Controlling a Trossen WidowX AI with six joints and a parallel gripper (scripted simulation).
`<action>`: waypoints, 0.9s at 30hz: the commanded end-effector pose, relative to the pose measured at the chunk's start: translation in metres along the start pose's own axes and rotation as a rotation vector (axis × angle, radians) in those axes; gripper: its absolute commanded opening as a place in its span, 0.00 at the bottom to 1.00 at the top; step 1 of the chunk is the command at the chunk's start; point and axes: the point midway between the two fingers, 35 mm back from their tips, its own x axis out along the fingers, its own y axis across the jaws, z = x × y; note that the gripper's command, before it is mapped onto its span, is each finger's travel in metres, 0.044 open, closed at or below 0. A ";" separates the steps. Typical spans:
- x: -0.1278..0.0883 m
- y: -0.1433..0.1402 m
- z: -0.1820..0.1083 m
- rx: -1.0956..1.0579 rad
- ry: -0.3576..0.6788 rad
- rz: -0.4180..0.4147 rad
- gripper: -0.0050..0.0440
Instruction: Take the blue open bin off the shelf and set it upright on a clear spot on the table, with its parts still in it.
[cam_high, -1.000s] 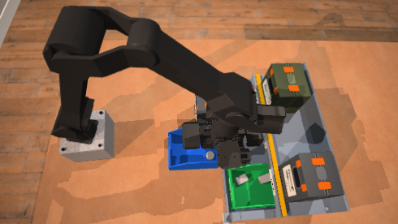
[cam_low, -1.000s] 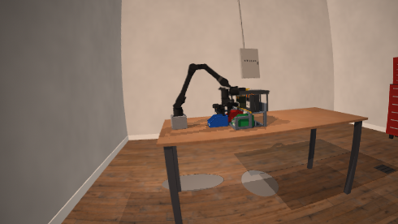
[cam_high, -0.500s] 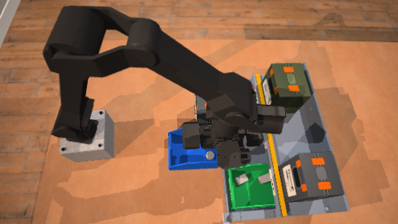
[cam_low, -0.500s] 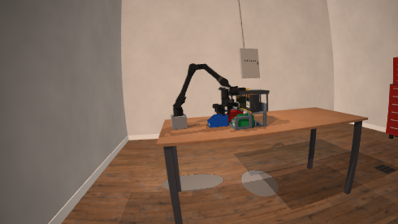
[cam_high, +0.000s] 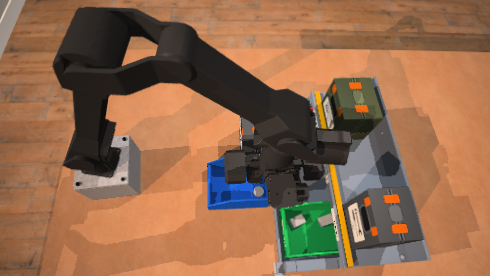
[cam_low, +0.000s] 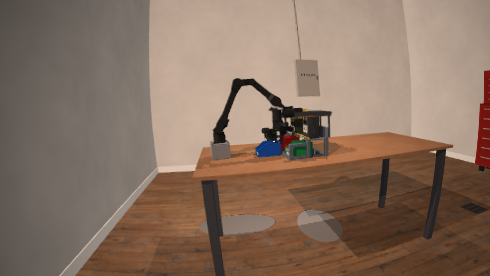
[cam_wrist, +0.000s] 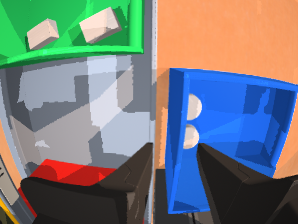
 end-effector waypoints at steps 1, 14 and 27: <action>-0.007 0.004 0.001 0.000 -0.003 0.024 0.41; -0.062 0.003 0.000 -0.002 -0.003 0.023 0.41; -0.087 0.003 0.000 -0.002 -0.003 0.021 0.41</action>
